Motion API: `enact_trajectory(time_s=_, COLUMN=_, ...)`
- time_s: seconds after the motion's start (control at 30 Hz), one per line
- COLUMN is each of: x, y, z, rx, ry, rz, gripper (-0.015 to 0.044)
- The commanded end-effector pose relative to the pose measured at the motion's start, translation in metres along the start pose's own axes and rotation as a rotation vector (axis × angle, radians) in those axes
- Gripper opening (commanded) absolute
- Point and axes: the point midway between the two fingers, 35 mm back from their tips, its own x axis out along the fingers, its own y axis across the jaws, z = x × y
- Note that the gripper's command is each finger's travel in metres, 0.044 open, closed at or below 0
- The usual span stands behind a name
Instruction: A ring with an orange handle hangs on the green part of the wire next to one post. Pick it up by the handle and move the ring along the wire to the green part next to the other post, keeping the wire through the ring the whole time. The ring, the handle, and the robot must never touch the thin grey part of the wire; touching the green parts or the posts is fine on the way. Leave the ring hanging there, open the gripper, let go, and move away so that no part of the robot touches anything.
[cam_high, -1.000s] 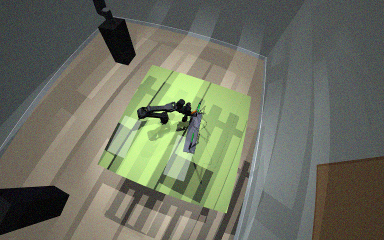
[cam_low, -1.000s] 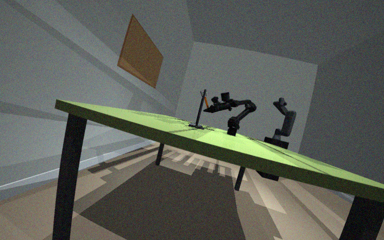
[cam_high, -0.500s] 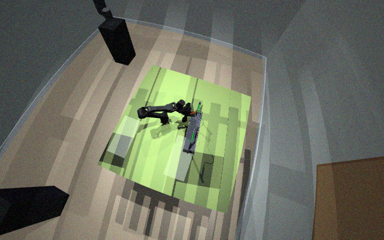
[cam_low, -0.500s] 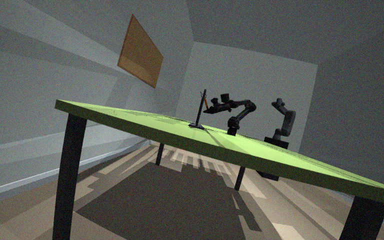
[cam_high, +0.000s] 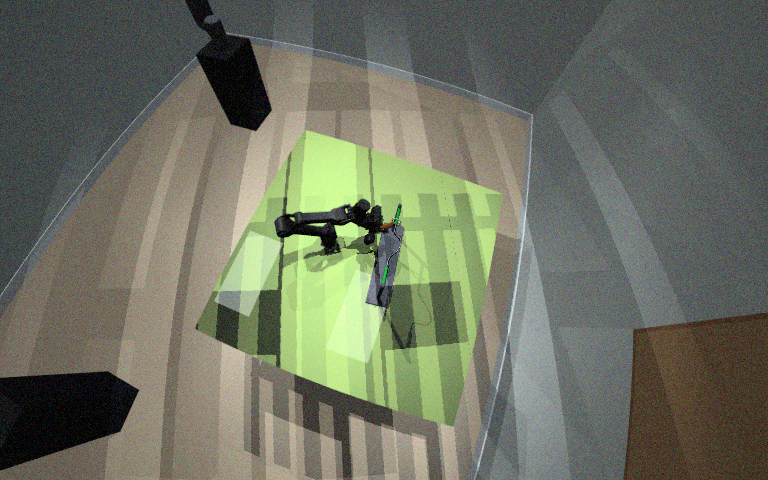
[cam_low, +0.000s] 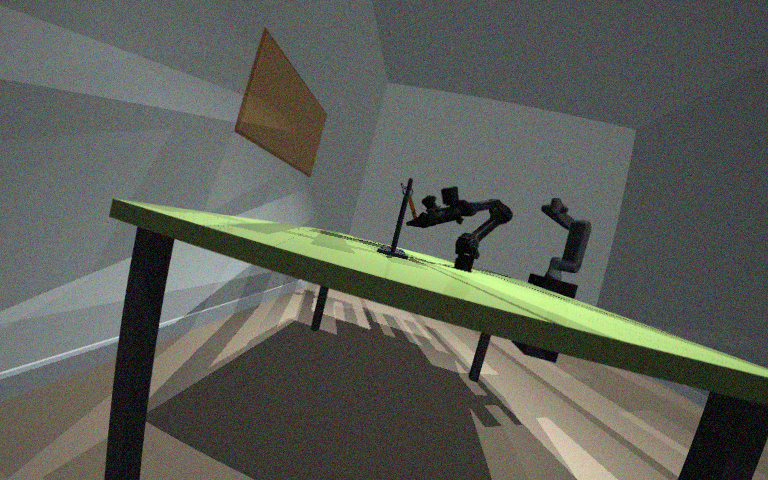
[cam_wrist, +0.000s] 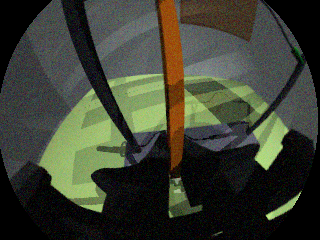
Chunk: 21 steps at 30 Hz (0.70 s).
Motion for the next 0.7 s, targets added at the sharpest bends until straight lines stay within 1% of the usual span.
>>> enact_trajectory(time_s=0.0, x=0.000, y=0.000, z=0.000, rx=0.000, ry=0.000, rz=0.000, gripper=0.0060)
enact_trajectory(time_s=0.13, x=-0.002, y=0.000, z=0.000, rx=0.000, ry=0.001, rz=0.000, gripper=0.0160)
enact_trajectory(time_s=0.67, x=-0.048, y=0.000, z=-0.001, rx=0.005, ry=0.004, rz=-0.005, gripper=0.0160)
